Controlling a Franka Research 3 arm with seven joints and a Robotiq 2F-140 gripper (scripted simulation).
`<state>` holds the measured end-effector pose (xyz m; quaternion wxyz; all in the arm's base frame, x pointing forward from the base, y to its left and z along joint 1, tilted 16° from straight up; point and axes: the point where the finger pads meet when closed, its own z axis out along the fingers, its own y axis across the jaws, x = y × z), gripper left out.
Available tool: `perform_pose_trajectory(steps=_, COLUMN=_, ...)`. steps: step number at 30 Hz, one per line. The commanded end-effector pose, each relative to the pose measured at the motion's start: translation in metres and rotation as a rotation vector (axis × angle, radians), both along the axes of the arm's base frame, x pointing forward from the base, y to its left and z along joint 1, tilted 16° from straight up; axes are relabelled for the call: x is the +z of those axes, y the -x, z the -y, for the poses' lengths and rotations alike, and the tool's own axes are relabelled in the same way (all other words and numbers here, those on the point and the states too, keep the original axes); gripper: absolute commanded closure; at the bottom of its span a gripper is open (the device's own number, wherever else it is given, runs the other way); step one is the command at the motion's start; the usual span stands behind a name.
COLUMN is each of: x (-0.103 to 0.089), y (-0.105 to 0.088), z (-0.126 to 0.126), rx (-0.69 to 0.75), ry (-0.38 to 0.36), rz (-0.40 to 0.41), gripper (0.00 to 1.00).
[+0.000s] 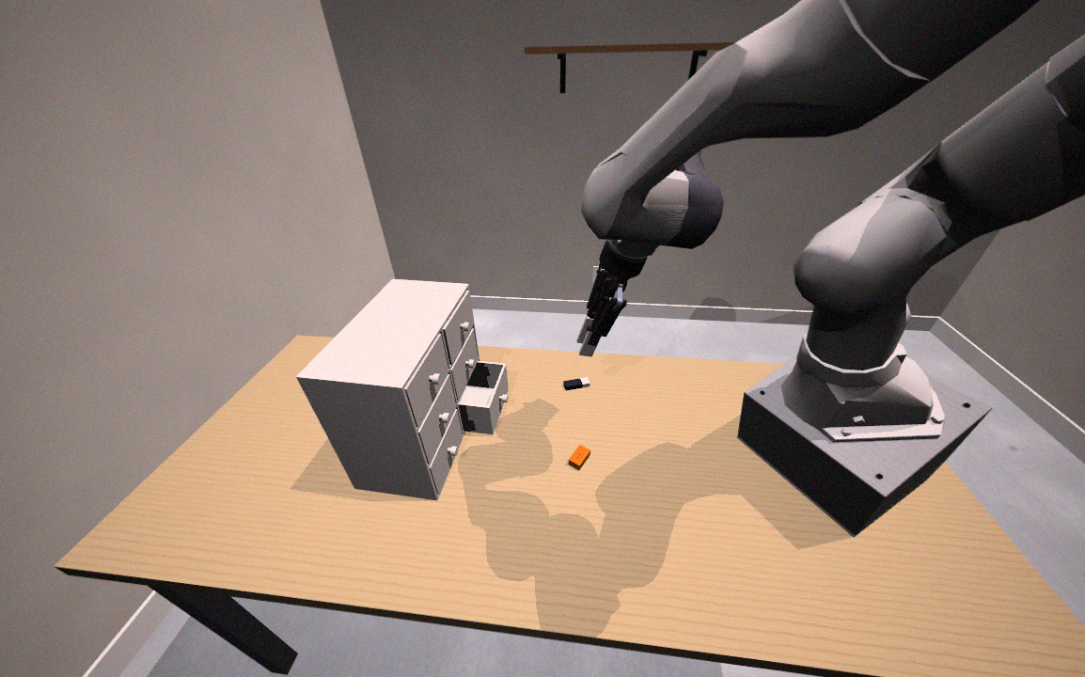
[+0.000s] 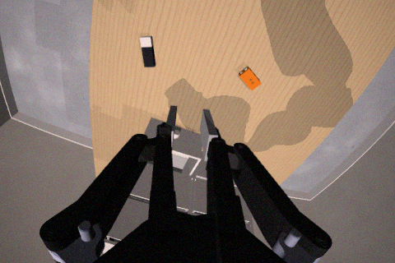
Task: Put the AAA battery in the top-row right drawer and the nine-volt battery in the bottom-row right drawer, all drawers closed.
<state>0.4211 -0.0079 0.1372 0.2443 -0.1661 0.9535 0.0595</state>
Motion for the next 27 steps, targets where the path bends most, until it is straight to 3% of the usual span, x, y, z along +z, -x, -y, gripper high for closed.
perform_pose_trajectory(steps=1, x=-0.005, y=0.015, z=-0.008, rx=-0.178, ry=-0.104, rz=-0.121, gripper=0.8)
perform_pose_trajectory(steps=12, x=0.011, y=0.039, z=-0.002, rx=-0.16, ry=-0.061, rz=-0.28, gripper=0.8)
perform_pose_trajectory(steps=27, x=0.014, y=0.044, z=0.0, rx=-0.158, ry=-0.053, rz=-0.308, gripper=0.8)
